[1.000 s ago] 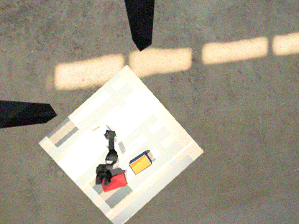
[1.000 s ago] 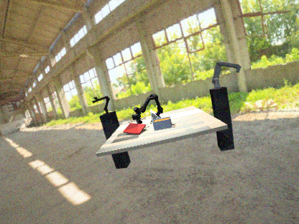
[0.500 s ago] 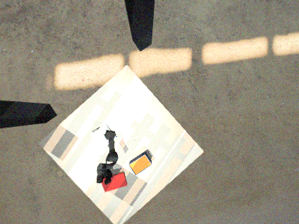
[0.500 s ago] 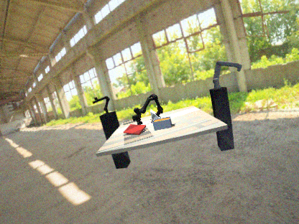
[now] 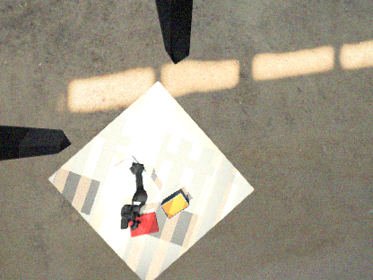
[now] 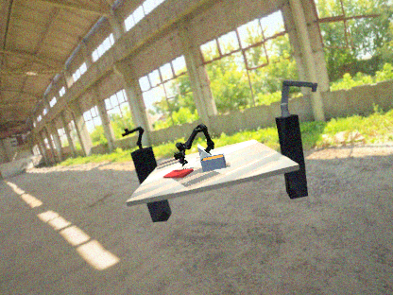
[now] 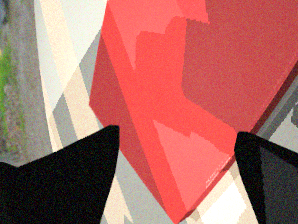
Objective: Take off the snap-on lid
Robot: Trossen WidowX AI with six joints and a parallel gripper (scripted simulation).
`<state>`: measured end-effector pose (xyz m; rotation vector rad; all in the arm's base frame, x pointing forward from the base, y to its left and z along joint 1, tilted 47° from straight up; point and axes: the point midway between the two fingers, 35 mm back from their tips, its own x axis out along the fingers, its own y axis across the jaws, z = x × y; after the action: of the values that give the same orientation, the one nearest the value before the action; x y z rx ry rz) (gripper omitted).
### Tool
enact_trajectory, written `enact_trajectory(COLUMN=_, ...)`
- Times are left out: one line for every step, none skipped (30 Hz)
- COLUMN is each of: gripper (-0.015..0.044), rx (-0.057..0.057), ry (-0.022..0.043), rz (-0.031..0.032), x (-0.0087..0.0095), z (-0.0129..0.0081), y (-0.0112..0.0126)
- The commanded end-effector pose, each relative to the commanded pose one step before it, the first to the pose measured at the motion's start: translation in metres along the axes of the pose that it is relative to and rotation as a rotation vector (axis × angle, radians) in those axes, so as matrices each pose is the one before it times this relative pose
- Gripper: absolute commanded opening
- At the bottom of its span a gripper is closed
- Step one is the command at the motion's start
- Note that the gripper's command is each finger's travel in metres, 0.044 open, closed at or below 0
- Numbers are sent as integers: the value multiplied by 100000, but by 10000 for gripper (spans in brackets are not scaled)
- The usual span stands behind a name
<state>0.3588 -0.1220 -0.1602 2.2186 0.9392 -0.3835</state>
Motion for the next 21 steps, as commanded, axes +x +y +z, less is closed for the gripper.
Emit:
enact_trajectory(gripper=327, rx=-601, ry=9, rz=6, x=-211, z=-2, y=-171)
enact_trajectory(gripper=354, rx=2, ry=-10, rz=-8, x=-154, z=2, y=-145)
enact_trajectory(gripper=380, rx=2, ry=-10, rz=-8, x=-155, z=3, y=-137)
enact_trajectory(gripper=406, rx=2, ry=-10, rz=-7, x=-155, z=3, y=-133)
enact_trajectory(gripper=432, rx=2, ry=-10, rz=-7, x=-154, z=3, y=-131)
enact_trajectory(gripper=440, rx=1, ry=-10, rz=-7, x=-155, z=3, y=-131)
enact_trajectory(gripper=440, rx=1, ry=-10, rz=-8, x=-155, z=3, y=-131)
enact_trajectory(gripper=440, rx=1, ry=-10, rz=-8, x=-155, z=3, y=-131)
enact_trajectory(gripper=440, rx=1, ry=-10, rz=-8, x=-155, z=3, y=-131)
enact_trajectory(gripper=440, rx=1, ry=-10, rz=-8, x=-155, z=3, y=-131)
enact_trajectory(gripper=440, rx=1, ry=-10, rz=-8, x=-155, z=4, y=-131)
enact_trajectory(gripper=440, rx=1, ry=-10, rz=-8, x=-155, z=4, y=-131)
enact_trajectory(gripper=440, rx=1, ry=-10, rz=-8, x=-155, z=4, y=-131)
enact_trajectory(gripper=440, rx=1, ry=-10, rz=-8, x=-155, z=4, y=-131)
enact_trajectory(gripper=440, rx=1, ry=-10, rz=-8, x=-155, z=4, y=-131)
enact_trajectory(gripper=440, rx=1, ry=-10, rz=-8, x=-155, z=4, y=-131)
enact_trajectory(gripper=440, rx=1, ry=-11, rz=-8, x=-155, z=4, y=-131)
enact_trajectory(gripper=440, rx=1, ry=-11, rz=-8, x=-155, z=4, y=-131)
enact_trajectory(gripper=440, rx=1, ry=-11, rz=-8, x=-155, z=4, y=-131)
enact_trajectory(gripper=440, rx=1, ry=-11, rz=-8, x=-155, z=4, y=-131)
enact_trajectory(gripper=440, rx=1, ry=-11, rz=-8, x=-155, z=4, y=-131)
